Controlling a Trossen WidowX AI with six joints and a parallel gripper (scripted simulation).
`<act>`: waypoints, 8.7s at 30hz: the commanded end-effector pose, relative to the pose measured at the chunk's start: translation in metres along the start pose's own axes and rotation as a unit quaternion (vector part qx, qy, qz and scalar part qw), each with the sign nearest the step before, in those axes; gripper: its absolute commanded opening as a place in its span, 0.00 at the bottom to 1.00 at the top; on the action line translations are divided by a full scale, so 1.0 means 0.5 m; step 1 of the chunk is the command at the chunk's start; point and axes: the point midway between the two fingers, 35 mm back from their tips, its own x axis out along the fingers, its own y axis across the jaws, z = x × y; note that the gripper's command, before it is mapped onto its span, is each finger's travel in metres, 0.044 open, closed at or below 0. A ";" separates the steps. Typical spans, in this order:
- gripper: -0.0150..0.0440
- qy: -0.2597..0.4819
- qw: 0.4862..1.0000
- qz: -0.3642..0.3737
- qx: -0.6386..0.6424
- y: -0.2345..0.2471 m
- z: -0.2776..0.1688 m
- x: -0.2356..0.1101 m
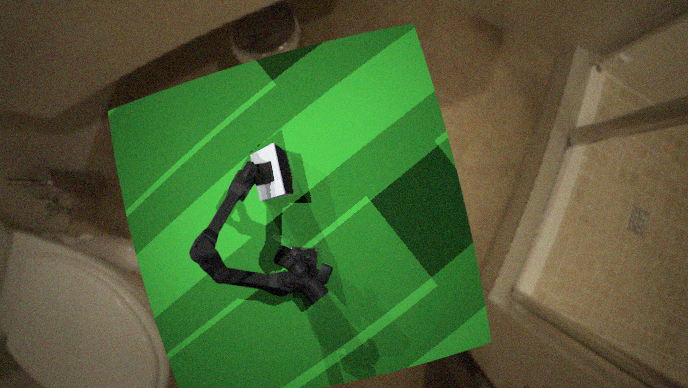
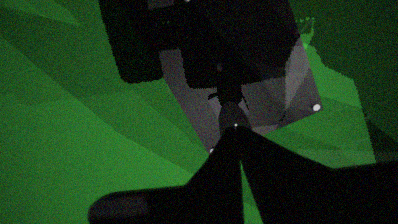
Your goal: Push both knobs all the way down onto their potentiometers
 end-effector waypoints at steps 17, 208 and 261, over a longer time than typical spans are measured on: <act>0.25 0.005 1.000 -0.008 0.011 -0.002 0.005 0.031; 0.25 0.008 0.012 0.003 -1.000 -0.006 0.207 -0.041; 0.25 0.008 0.012 0.003 -1.000 -0.007 0.207 -0.009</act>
